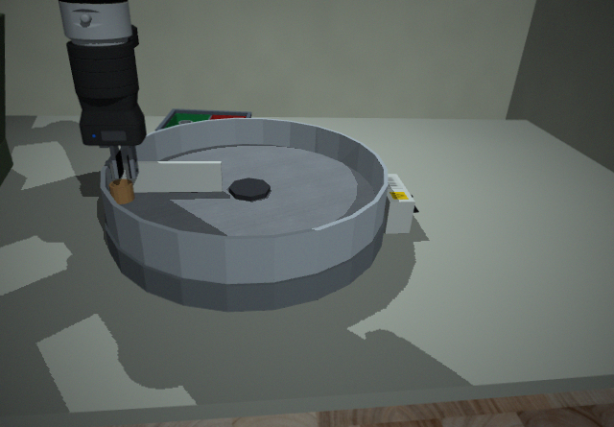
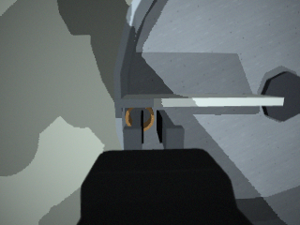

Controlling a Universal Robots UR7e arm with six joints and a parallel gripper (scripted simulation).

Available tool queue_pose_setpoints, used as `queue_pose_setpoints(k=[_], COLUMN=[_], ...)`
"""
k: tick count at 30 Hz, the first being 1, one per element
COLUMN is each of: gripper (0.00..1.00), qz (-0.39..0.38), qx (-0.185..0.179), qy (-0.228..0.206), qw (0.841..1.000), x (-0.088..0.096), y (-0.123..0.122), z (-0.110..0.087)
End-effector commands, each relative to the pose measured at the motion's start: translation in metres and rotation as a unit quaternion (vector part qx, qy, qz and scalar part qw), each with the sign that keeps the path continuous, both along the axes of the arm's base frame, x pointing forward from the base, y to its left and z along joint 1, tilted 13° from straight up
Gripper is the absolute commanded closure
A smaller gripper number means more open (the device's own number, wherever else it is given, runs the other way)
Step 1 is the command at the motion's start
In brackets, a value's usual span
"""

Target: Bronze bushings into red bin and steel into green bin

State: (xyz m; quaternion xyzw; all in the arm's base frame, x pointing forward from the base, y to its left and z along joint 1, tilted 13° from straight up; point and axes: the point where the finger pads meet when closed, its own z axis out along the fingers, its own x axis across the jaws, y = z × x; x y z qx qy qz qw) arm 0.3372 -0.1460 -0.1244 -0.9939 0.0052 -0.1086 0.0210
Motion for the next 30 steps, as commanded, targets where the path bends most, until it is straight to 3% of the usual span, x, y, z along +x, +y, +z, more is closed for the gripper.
queue_pose_setpoints(k=[1, 30], gripper=[0.60, 0.60], qz=[0.000, 0.000], qx=[-0.001, -0.001], qy=[-0.001, -0.001], qw=[1.000, 1.000], x=[0.002, 0.005], y=[0.000, 0.000], z=[-0.007, -0.021])
